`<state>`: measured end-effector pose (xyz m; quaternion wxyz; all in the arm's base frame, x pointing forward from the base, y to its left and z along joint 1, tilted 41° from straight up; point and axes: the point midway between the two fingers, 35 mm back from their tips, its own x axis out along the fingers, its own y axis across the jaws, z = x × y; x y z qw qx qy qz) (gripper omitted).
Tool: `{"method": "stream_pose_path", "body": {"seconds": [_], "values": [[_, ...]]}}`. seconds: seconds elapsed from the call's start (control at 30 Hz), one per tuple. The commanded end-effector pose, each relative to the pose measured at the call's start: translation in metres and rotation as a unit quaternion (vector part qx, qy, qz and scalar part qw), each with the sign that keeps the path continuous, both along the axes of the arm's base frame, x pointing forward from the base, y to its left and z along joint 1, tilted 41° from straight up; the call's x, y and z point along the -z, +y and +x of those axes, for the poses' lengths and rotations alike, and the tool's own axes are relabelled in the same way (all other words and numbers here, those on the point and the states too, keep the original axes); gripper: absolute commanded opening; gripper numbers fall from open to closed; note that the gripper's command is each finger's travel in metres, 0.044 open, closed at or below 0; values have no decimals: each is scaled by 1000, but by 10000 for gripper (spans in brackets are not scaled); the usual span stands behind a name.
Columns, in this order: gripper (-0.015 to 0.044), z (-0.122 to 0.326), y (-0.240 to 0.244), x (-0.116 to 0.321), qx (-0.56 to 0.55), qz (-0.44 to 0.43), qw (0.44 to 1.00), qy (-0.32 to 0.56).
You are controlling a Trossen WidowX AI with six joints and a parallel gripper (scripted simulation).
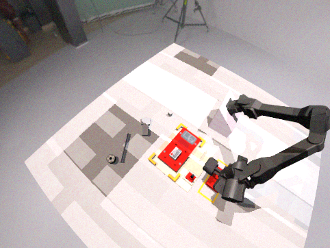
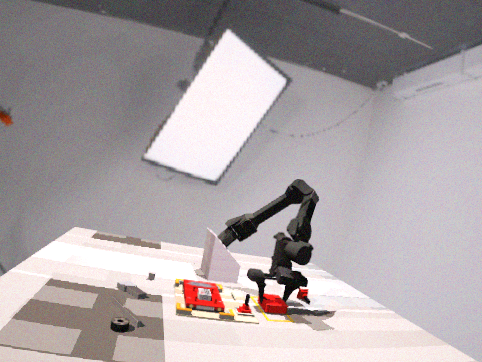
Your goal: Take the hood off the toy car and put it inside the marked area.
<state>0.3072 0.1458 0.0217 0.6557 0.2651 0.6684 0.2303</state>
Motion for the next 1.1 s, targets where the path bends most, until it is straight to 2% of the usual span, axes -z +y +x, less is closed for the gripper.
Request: {"method": "stream_pose_path", "body": {"seconds": [0.0,0.2,0.77,1.07], "values": [[0,0,1,2,2,-1,1000,1],[0,0,3,4,2,-1,1000,1],[440,0,1,1,0,0,1000,0],[440,0,-44,-49,1,-1,1000,0]]}}
